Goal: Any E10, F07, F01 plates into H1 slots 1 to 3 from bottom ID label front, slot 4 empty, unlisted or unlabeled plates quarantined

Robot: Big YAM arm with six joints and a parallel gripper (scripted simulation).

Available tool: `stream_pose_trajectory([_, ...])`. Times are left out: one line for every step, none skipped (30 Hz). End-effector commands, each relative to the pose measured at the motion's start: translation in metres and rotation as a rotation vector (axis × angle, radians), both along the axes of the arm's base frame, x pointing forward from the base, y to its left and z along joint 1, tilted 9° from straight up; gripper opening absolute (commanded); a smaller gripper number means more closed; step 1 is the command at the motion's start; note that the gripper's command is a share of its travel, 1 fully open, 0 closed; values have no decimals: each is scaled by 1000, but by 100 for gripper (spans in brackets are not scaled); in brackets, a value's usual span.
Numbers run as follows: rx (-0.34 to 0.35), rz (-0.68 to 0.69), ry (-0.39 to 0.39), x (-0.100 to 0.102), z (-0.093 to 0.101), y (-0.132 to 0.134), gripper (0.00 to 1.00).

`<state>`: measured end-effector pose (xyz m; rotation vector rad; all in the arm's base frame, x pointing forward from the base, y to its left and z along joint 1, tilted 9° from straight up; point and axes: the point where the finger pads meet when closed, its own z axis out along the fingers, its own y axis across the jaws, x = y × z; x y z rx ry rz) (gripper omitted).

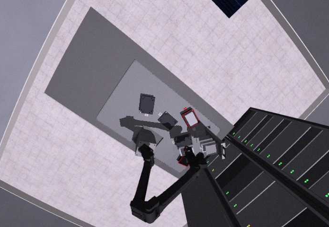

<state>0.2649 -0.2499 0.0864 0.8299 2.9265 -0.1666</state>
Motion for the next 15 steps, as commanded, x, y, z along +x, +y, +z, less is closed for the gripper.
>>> stream_pose_trajectory([-61,4,-69,25,44,-15,86])
stream_pose_trajectory([-61,4,-69,25,44,-15,86])
stream_pose_trajectory([-61,4,-69,25,44,-15,86])
stream_pose_trajectory([-45,-1,-49,22,37,-17,86])
stream_pose_trajectory([-58,-3,-63,22,47,-16,86])
stream_pose_trajectory([-62,-2,-69,22,52,-15,86])
stream_pose_trajectory([-62,-1,-70,23,55,-14,86])
stream_pose_trajectory([-62,1,-70,23,58,-13,86])
stream_pose_trajectory([-62,3,-70,23,60,-12,86])
stream_pose_trajectory([-62,4,-70,23,63,-12,86])
stream_pose_trajectory([-62,4,-70,22,66,-11,86])
stream_pose_trajectory([-62,2,-71,22,69,-11,86])
stream_pose_trajectory([-63,0,-71,21,72,-11,86])
stream_pose_trajectory([-63,-1,-71,20,74,-11,86])
stream_pose_trajectory([-63,0,-71,20,77,-10,86])
